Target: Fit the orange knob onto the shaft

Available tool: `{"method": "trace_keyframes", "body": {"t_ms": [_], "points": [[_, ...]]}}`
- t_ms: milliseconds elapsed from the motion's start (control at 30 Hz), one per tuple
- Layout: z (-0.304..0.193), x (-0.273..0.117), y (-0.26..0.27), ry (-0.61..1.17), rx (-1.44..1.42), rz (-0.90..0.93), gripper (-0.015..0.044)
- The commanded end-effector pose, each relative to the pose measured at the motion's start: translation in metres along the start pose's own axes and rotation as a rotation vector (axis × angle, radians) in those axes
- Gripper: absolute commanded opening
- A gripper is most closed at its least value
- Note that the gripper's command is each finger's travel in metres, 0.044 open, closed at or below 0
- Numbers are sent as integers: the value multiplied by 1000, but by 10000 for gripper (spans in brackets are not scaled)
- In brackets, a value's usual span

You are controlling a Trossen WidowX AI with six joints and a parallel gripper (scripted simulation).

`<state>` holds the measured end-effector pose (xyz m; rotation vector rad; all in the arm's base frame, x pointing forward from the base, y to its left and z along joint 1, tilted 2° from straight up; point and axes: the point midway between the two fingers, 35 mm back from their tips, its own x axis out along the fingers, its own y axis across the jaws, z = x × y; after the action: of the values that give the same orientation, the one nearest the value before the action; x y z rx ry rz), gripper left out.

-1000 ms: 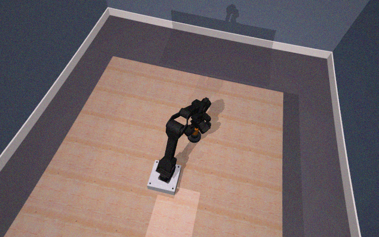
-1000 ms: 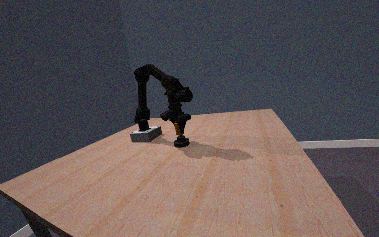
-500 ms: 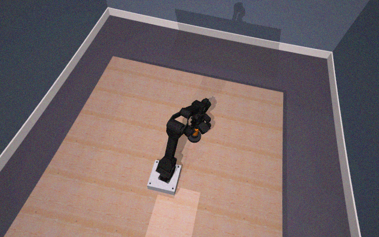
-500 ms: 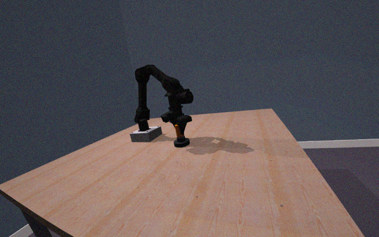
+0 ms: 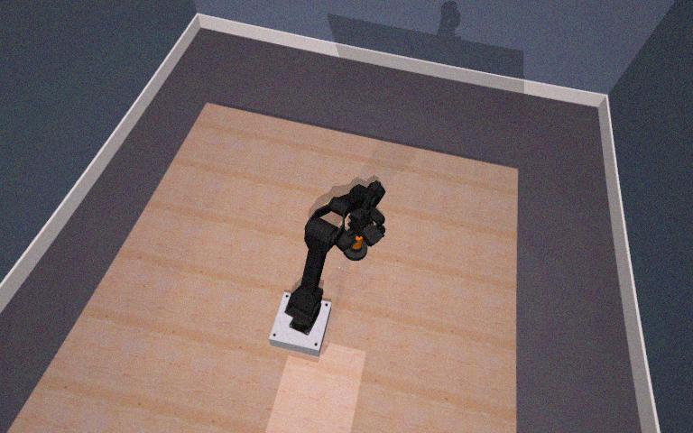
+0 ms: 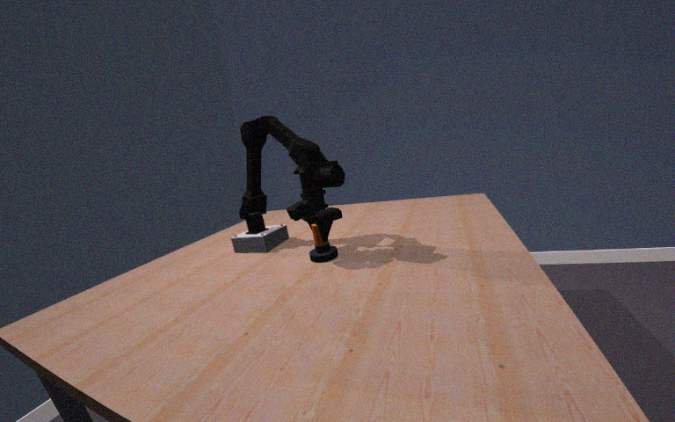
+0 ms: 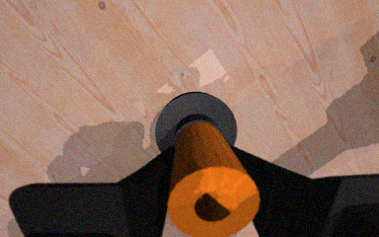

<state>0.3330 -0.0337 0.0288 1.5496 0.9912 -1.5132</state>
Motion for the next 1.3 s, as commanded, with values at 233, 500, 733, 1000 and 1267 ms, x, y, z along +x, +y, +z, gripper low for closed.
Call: {"method": "trace_keyframes", "body": {"t_ms": [233, 500, 733, 1000, 1267], "points": [[0, 0, 0, 0, 0, 1, 210], [0, 0, 0, 0, 0, 1, 420], [0, 0, 0, 0, 0, 1, 440], [-1, -85, 2, 0, 0, 1, 440], [-1, -96, 3, 0, 0, 1, 440]]}}
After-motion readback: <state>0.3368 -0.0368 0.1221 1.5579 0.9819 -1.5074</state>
